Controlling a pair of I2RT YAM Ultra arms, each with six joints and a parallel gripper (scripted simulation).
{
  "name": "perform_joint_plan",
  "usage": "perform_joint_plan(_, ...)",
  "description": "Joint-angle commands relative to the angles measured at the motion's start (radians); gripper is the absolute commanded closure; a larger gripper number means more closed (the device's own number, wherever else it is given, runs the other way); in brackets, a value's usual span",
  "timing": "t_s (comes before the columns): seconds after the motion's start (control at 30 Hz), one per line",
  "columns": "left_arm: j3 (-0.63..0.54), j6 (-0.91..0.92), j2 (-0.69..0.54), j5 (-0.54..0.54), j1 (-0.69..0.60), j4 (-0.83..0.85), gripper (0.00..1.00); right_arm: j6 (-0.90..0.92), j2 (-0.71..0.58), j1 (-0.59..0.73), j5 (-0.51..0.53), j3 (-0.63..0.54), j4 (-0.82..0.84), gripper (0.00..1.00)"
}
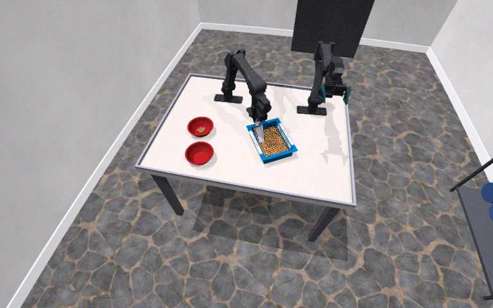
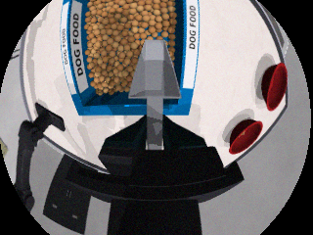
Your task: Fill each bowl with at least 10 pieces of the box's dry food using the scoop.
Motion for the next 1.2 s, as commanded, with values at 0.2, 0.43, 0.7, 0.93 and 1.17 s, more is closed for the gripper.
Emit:
perform_joint_plan(0.2, 0.013, 0.0, -0.008, 0.0, 0.0, -0.002, 0.0, -0.009, 0.029, -0.006, 0.002, 0.057, 0.019, 1.0)
perform_joint_plan(0.43, 0.013, 0.0, -0.008, 0.0, 0.0, -0.002, 0.0, -0.012, 0.058, -0.018, -0.002, 0.085, -0.009, 1.0)
perform_joint_plan(0.7, 0.013, 0.0, -0.008, 0.0, 0.0, -0.002, 0.0, -0.014, 0.086, -0.023, 0.0, 0.11, -0.016, 1.0)
perform_joint_plan(0.93, 0.013, 0.0, -0.008, 0.0, 0.0, -0.002, 0.0, -0.008, 0.053, 0.003, 0.0, 0.116, 0.003, 1.0)
perform_joint_plan(1.17, 0.013, 0.0, -0.008, 0.0, 0.0, -0.002, 0.0, -0.005, 0.038, -0.004, 0.001, 0.128, -0.023, 1.0)
